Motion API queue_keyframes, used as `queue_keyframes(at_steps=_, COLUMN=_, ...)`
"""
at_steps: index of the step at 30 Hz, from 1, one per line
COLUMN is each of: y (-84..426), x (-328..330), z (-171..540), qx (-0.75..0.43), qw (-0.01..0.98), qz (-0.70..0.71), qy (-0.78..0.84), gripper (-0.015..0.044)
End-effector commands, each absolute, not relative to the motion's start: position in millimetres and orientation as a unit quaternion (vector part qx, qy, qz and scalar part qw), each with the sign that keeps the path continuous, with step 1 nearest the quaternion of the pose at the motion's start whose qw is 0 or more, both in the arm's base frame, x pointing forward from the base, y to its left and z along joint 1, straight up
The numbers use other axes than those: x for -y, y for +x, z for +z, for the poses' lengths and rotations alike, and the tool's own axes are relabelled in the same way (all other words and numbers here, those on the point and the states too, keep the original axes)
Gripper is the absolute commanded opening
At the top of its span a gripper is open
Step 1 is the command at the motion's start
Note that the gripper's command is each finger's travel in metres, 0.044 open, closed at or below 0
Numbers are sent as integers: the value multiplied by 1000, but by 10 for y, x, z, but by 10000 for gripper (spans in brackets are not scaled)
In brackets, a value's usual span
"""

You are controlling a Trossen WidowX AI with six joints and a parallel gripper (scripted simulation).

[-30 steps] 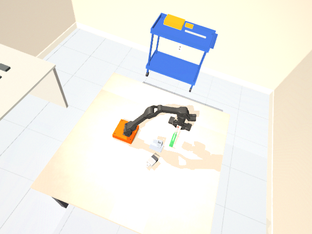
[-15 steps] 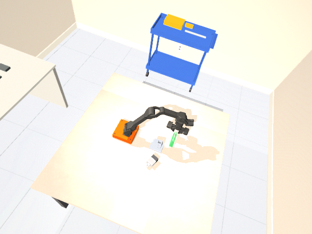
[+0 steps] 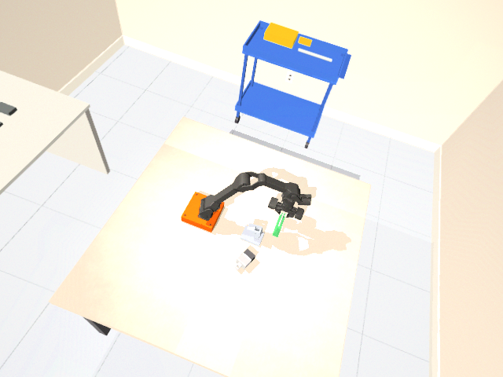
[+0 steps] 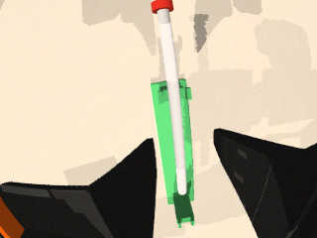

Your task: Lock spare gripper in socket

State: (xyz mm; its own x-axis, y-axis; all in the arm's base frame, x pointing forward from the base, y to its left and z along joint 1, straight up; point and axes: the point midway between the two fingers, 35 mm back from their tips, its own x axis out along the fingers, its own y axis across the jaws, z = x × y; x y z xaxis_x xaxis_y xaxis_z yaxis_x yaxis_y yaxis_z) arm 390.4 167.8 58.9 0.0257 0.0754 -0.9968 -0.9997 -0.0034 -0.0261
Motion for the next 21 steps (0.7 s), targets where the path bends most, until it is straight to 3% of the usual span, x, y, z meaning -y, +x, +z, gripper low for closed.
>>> queue_keyframes(at_steps=1, y=3906, x=-1674, z=529, qx=-473, qw=522, qz=513, qy=-491, gripper=180)
queue_keyframes(at_steps=21, y=3903, x=-1673, z=203, qx=-473, qw=522, qz=513, qy=-491, gripper=180)
